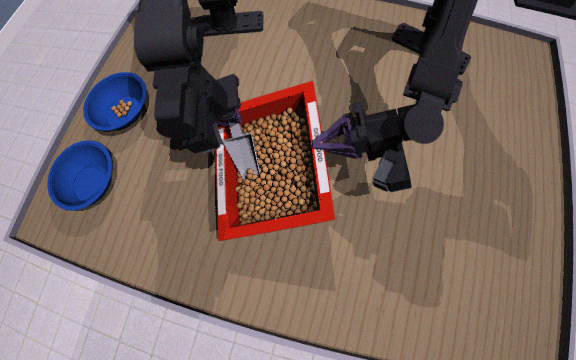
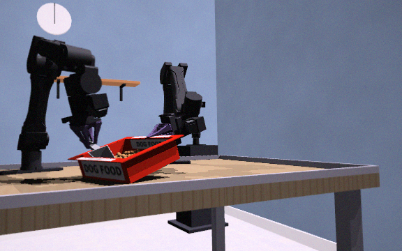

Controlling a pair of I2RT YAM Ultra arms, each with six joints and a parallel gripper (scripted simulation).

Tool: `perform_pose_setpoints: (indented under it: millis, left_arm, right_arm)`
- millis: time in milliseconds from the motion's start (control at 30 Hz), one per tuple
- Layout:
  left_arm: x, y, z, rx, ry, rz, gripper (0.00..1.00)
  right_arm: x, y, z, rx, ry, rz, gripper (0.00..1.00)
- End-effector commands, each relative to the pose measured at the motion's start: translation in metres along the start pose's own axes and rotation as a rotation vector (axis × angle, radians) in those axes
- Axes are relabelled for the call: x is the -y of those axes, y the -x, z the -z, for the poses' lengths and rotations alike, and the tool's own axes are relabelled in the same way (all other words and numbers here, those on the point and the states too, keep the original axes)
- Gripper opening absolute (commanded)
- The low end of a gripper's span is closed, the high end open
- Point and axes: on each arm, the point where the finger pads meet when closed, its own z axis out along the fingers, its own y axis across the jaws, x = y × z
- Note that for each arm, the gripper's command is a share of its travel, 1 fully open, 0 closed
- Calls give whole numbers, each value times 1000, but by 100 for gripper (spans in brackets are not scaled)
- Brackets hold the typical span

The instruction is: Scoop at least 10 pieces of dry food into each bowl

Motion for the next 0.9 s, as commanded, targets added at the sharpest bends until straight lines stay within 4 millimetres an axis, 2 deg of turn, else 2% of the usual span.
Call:
perform_pose_setpoints:
  millis: [0, 200, 233, 300, 333, 400, 533, 633, 867]
  left_arm:
    - [28, 0, 0, -3, -13, -71, 0]
    - [33, 1, -2, -3, 12, -71, 0]
    - [37, 9, 6, 16, -27, -92, 0]
    - [43, 12, 8, 28, -38, -111, 0]
    - [45, 11, 7, 24, -40, -115, 0]
    - [45, 11, 7, 24, -40, -115, 0]
    - [45, 11, 7, 24, -40, -115, 0]
    - [45, 11, 7, 24, -40, -115, 0]
    - [45, 11, 7, 24, -40, -115, 0]
  right_arm:
    - [0, 5, 7, 19, -14, -4, 0]
    - [7, 3, 7, 2, 44, -4, 0]
    - [4, 3, 7, 7, 19, -2, 0]
    - [-2, 6, 9, 18, 12, 15, 0]
    - [6, 6, 10, 21, 14, -5, 0]
    - [10, 1, 10, 41, 16, -9, 0]
    - [12, 4, 6, 3, 20, -24, 0]
    - [9, 5, 17, 39, 16, -14, 0]
    - [9, 6, 17, 41, 16, -14, 0]
